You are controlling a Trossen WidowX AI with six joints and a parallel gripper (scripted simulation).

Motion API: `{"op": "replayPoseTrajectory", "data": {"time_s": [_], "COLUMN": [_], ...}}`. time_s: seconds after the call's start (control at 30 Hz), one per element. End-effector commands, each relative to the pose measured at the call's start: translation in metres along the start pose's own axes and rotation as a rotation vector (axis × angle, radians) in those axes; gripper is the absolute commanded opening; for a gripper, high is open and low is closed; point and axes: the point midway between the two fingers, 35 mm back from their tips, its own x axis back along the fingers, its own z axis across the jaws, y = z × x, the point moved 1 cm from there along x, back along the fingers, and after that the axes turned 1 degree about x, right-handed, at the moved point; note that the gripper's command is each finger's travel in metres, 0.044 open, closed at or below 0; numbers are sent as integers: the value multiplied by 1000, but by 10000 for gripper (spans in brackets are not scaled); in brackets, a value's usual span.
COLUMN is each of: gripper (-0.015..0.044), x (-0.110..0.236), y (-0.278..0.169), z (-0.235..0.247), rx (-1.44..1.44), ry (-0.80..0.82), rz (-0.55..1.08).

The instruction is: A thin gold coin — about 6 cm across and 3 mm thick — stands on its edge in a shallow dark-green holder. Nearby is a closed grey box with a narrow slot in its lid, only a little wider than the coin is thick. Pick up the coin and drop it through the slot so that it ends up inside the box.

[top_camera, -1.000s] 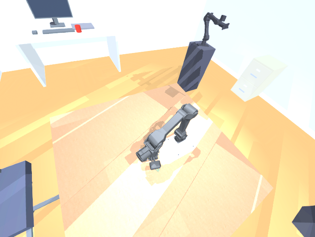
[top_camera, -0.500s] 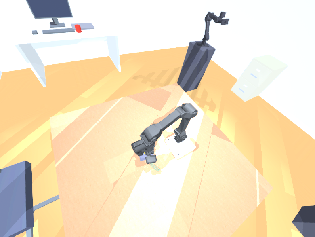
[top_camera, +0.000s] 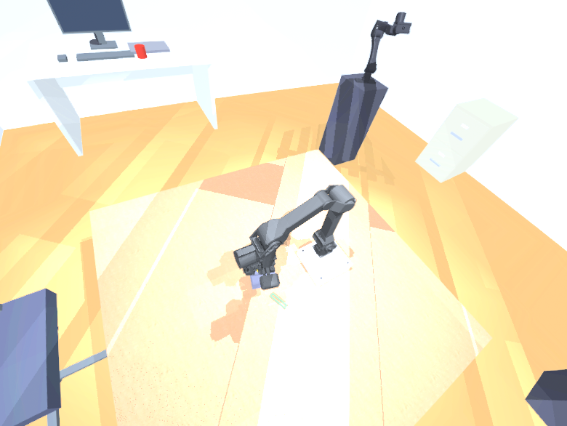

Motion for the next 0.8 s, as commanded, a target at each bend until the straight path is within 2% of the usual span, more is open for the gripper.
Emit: {"op": "replayPoseTrajectory", "data": {"time_s": [0.0,0.77], "gripper": [0,0], "x": [0,-1], "y": [0,0], "z": [0,-2], "rx": [-4,-4], "ry": [-1,-1], "rz": [0,0]}}
